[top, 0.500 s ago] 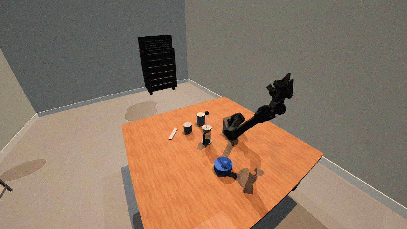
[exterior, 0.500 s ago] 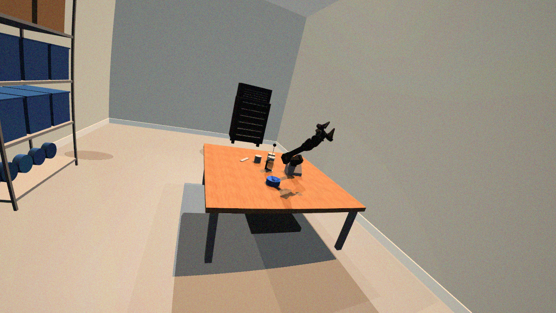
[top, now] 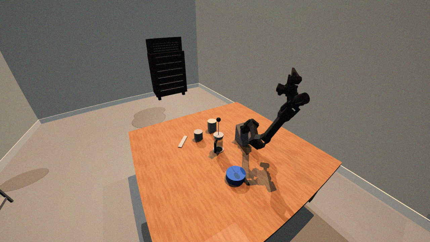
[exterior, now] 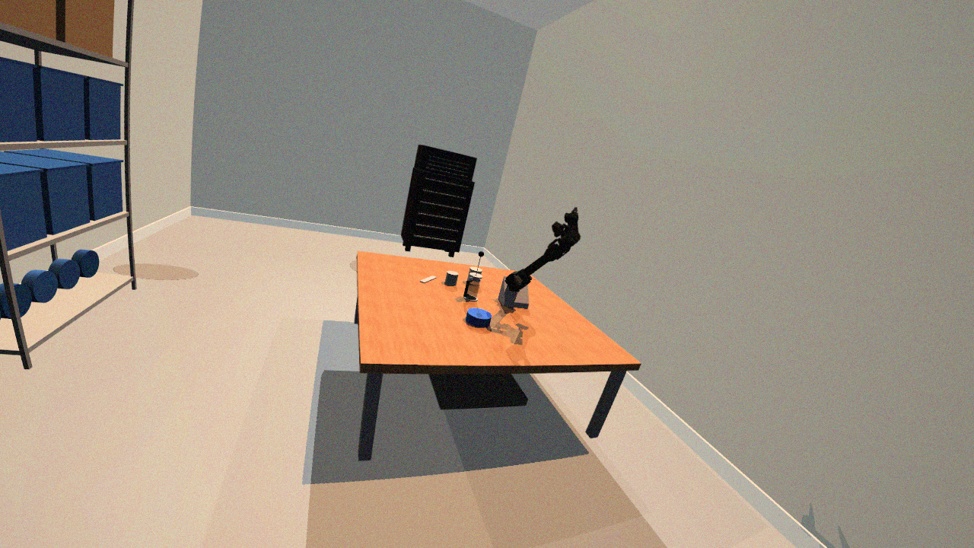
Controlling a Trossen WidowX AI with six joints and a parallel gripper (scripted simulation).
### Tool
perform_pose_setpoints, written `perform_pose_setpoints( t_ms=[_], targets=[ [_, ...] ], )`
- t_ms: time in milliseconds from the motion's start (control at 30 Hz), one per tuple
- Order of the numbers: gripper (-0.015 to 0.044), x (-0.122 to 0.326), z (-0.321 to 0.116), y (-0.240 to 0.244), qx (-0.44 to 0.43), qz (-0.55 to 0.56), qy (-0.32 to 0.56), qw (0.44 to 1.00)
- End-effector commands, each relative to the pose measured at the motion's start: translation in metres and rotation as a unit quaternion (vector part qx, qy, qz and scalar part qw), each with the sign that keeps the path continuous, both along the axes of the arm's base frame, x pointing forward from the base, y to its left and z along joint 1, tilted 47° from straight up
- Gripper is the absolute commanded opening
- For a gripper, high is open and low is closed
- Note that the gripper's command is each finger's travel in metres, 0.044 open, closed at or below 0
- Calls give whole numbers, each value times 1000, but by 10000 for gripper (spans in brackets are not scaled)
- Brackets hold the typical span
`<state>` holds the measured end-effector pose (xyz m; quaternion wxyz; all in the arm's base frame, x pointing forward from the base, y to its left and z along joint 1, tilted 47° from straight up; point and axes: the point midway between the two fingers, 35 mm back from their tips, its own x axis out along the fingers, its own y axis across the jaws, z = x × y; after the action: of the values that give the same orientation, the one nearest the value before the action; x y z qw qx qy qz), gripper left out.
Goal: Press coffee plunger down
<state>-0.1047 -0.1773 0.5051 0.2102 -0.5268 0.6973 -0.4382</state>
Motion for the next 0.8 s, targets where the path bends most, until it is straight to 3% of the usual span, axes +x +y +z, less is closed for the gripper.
perform_pose_setpoints(
  t_ms=[0, 200, 367, 567, 767],
  targets=[
    [440, 3, -27, -26, 32, 64, -72, 995],
    [440, 20, -84, -71, 116, 167, -206, 957],
    [440, 61, -149, -105, 226, 257, -364, 866],
    [440, 130, -226, -110, 392, 296, -544, 680],
    [440, 206, -282, -78, 562, 241, -663, 432]
  ],
)
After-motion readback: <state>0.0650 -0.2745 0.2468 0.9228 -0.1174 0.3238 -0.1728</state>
